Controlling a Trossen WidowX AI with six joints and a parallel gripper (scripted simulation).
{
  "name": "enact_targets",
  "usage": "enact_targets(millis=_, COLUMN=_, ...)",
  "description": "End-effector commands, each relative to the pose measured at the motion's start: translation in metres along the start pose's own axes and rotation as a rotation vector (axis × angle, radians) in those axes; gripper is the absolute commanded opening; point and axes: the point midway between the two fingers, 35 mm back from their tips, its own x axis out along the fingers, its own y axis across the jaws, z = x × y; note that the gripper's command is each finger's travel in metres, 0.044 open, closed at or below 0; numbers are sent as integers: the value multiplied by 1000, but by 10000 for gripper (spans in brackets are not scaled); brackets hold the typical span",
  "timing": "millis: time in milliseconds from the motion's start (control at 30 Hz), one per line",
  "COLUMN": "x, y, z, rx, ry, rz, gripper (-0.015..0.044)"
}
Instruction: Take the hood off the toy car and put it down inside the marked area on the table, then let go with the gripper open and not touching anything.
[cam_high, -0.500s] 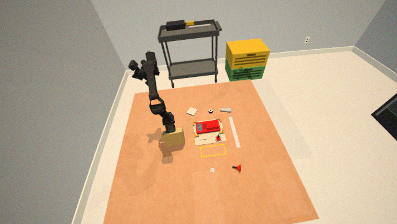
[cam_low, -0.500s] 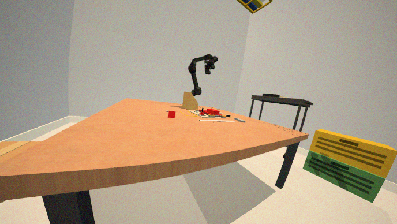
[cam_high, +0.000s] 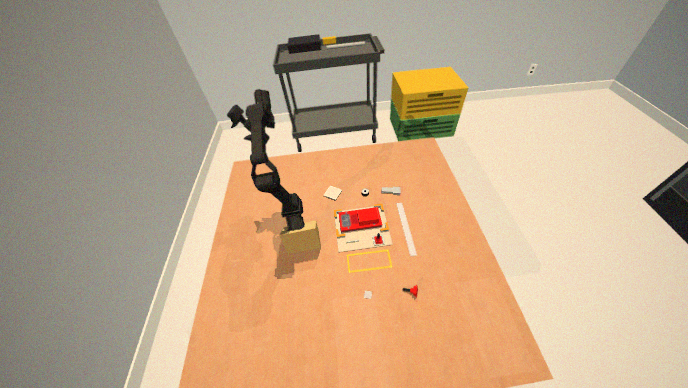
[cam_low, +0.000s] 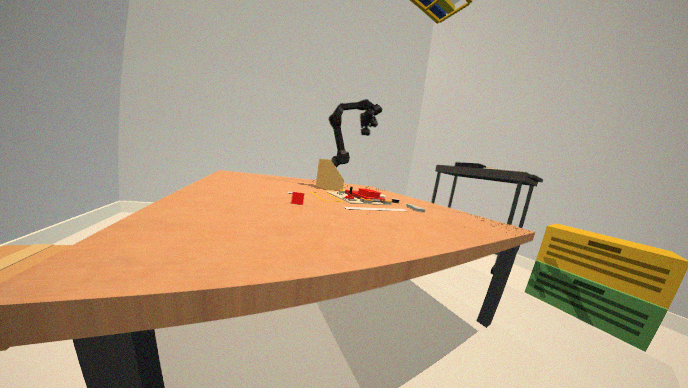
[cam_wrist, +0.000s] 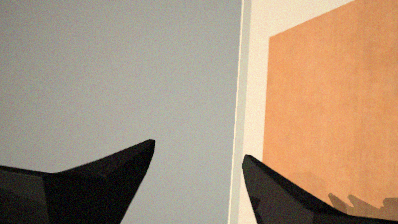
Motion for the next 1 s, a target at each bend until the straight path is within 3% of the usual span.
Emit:
enact_targets(millis=0, x=13, y=-20, z=24, rx=41, ry=-51, rz=-89, gripper=420)
enact_targets(millis=33, x=17, y=-26, z=30, rx=48, ry=-60, rz=-110, gripper=440)
enact_targets(millis=467, x=40, y=-136, z=116, rx=193, ry=-183, rz=-403, gripper=440)
enact_targets(millis=967, x=-16, y=-284, z=169, rx=428, ry=-318, rz=-713, gripper=440)
